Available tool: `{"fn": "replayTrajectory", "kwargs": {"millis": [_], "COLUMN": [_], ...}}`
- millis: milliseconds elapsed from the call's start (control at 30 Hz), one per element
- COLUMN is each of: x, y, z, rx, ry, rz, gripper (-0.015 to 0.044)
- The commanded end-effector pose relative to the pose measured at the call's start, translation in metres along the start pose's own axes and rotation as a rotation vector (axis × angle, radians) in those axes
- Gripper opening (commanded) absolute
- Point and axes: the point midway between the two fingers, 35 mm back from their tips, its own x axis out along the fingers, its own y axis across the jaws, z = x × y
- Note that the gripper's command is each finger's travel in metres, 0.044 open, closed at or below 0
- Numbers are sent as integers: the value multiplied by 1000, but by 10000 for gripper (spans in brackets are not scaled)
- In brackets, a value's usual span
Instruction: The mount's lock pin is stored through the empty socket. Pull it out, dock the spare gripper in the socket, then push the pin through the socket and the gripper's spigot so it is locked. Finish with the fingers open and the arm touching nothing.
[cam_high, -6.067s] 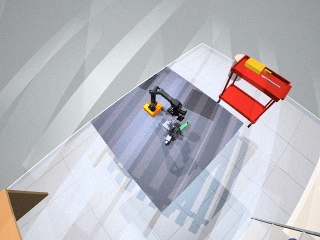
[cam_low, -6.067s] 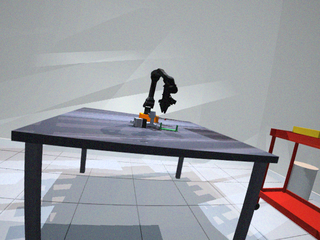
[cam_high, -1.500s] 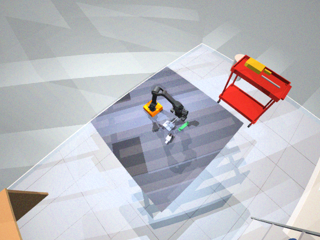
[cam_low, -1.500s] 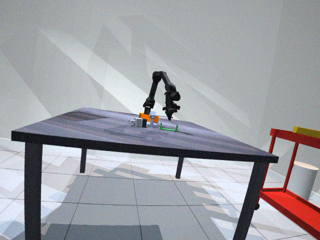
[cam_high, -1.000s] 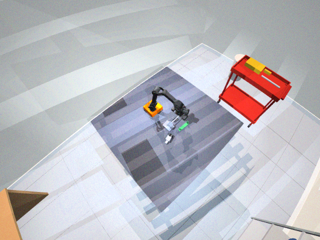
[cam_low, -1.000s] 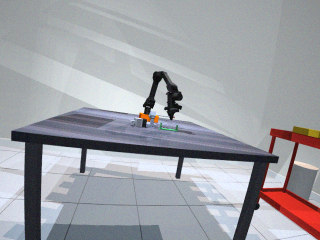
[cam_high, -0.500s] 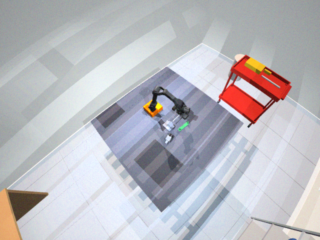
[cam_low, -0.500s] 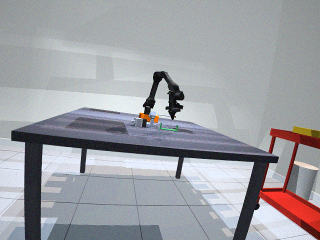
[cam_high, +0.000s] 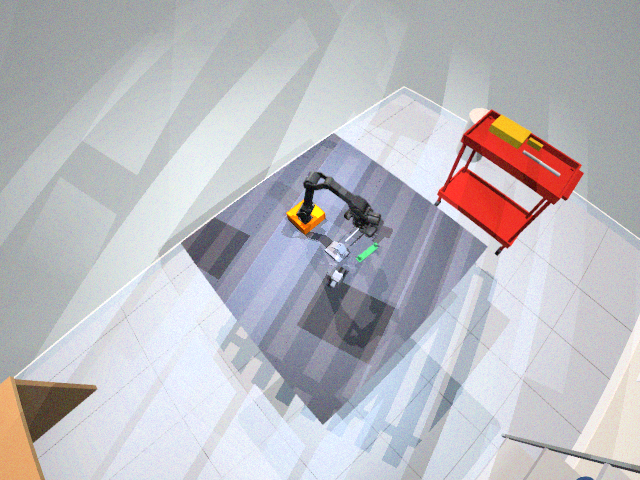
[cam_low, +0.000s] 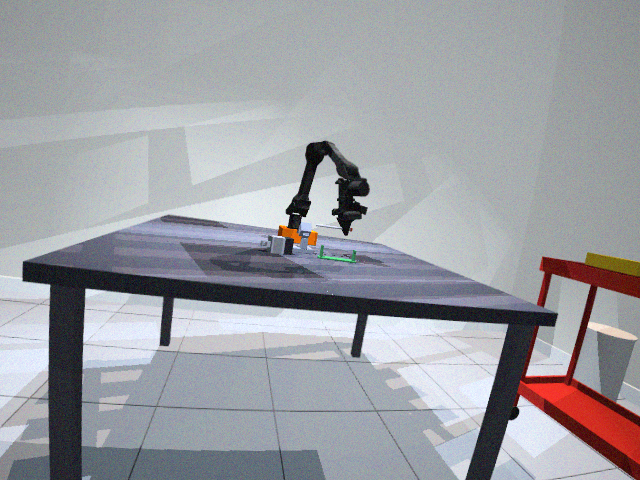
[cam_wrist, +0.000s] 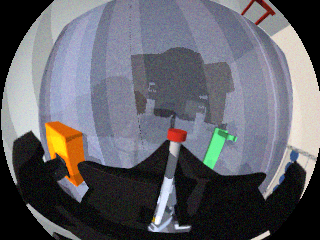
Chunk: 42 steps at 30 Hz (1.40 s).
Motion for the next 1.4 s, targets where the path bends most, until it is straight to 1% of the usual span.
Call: {"fn": "replayTrajectory", "kwargs": {"millis": [0,700,1367], "x": [1,-6,-4], "y": [0,-60,-111], "z": [0,26,47], "rx": [1,55,108], "ry": [0,-3,-6], "rz": [1,-16,-32], "gripper": [0,0,0]}}
